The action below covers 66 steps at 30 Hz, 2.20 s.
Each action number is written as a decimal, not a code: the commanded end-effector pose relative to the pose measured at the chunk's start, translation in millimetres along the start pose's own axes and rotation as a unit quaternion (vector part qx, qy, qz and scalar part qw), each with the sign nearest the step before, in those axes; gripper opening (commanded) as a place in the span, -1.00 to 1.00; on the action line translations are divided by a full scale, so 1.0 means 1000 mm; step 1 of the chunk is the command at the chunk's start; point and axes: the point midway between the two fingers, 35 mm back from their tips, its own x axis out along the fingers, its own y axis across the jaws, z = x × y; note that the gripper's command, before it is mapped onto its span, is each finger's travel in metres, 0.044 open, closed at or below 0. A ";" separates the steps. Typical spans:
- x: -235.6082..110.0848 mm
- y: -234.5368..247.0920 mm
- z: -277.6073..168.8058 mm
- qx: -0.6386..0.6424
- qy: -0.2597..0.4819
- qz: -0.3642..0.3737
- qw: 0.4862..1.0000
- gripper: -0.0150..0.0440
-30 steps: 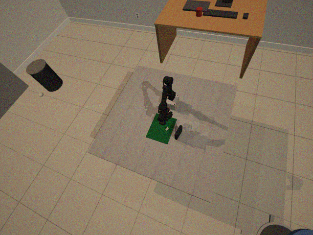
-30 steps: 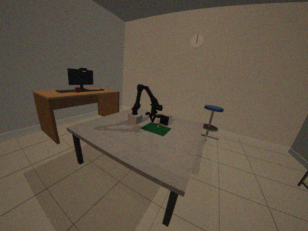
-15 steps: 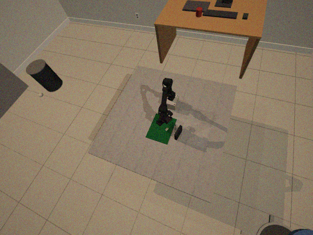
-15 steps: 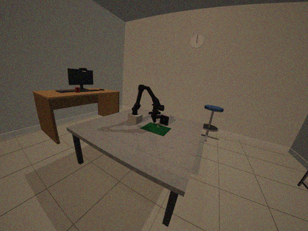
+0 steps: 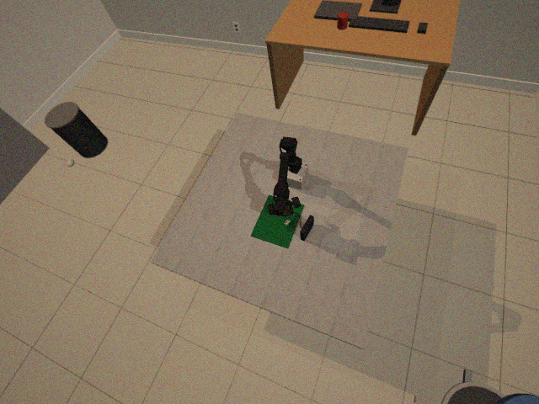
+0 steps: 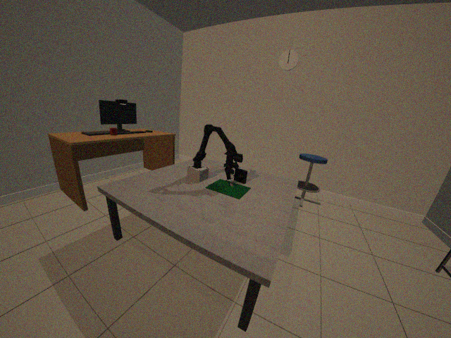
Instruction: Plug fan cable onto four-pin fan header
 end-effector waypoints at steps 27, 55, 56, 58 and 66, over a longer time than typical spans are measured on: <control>0.003 -0.002 0.040 0.485 -0.004 -0.002 0.875 -0.49; 0.004 0.008 0.034 0.493 -0.004 -0.001 0.870 -0.49; 0.004 0.008 0.034 0.493 -0.004 -0.001 0.870 -0.49; 0.004 0.008 0.034 0.492 -0.004 -0.001 0.870 -0.49; 0.004 0.008 0.033 0.491 -0.004 -0.001 0.871 -0.49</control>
